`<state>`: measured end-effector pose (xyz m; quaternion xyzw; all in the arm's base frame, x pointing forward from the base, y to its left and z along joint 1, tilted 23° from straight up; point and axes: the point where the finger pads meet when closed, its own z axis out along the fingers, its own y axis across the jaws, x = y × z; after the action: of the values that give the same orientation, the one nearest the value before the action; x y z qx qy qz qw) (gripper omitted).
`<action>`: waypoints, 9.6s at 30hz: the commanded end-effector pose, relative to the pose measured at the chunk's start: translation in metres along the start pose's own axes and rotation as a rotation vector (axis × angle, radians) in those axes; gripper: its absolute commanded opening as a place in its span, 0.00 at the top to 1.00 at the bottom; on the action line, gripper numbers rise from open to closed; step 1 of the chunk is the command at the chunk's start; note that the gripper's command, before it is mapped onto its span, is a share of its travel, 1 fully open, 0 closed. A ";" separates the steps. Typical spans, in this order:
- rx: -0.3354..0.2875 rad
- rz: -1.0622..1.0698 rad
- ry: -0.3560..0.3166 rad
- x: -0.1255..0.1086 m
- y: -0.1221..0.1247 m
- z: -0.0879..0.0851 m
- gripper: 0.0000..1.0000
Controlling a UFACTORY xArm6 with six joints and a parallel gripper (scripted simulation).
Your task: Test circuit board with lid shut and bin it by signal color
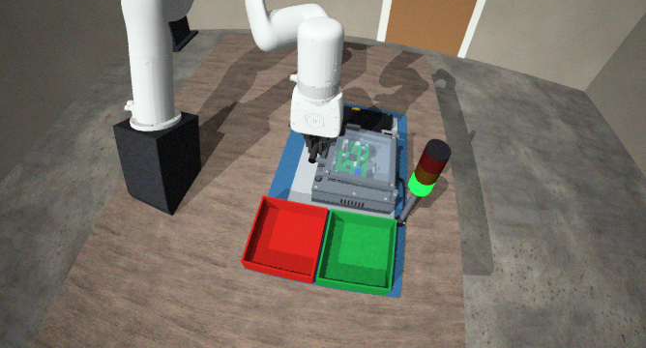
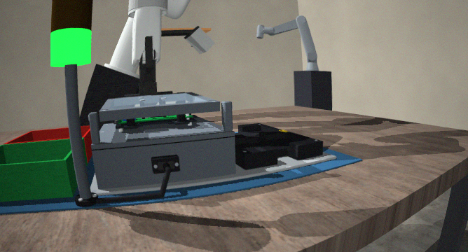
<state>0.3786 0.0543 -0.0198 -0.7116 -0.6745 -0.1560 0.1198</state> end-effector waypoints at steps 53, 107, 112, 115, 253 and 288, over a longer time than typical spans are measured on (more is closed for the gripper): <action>-0.004 -0.001 0.000 0.000 0.036 -0.099 1.00; -0.004 -0.001 0.000 0.000 0.174 -0.175 1.00; -0.003 0.000 0.000 0.000 0.184 -0.175 1.00; -0.004 0.000 0.000 0.000 0.189 -0.175 1.00; -0.003 0.000 0.000 0.000 0.210 -0.229 0.00; -0.003 0.000 0.000 0.000 0.083 -0.229 0.00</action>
<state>0.4470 -0.0372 0.1930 -0.7116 -0.6744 -0.1559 0.1202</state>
